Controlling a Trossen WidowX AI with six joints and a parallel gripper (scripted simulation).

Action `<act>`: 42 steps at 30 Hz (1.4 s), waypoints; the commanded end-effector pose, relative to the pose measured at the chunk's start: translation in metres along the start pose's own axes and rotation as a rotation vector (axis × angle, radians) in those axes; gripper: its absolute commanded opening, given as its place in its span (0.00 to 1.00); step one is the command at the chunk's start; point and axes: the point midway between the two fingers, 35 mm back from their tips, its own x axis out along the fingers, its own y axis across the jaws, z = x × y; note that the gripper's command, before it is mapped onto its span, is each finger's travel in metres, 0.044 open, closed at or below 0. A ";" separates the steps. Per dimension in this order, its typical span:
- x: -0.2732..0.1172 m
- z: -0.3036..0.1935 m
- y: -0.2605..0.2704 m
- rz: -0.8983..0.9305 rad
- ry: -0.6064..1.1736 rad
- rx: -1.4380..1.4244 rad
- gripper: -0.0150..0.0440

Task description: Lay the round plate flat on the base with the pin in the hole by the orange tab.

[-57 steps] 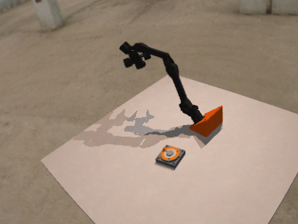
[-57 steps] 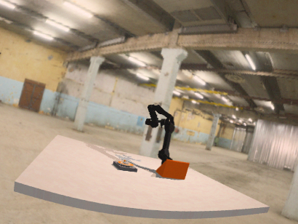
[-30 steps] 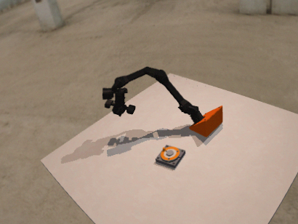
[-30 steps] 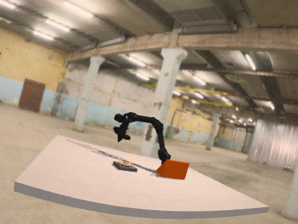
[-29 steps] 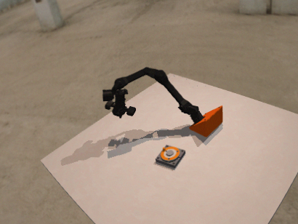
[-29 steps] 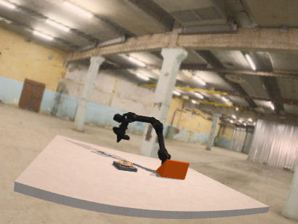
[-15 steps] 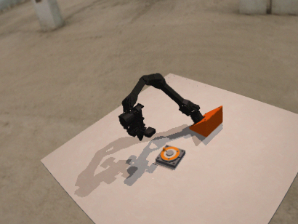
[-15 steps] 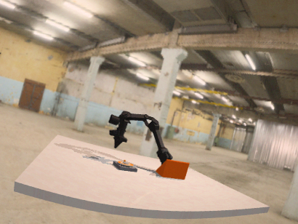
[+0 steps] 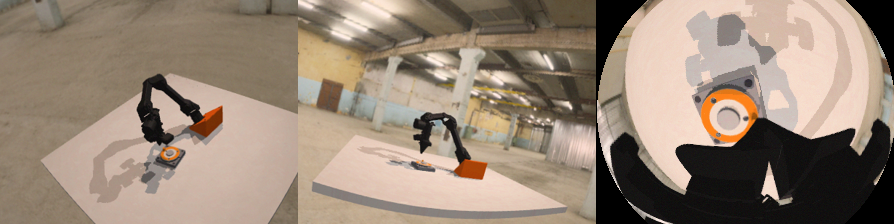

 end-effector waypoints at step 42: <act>0.048 -0.029 -0.003 -0.004 0.009 0.002 0.25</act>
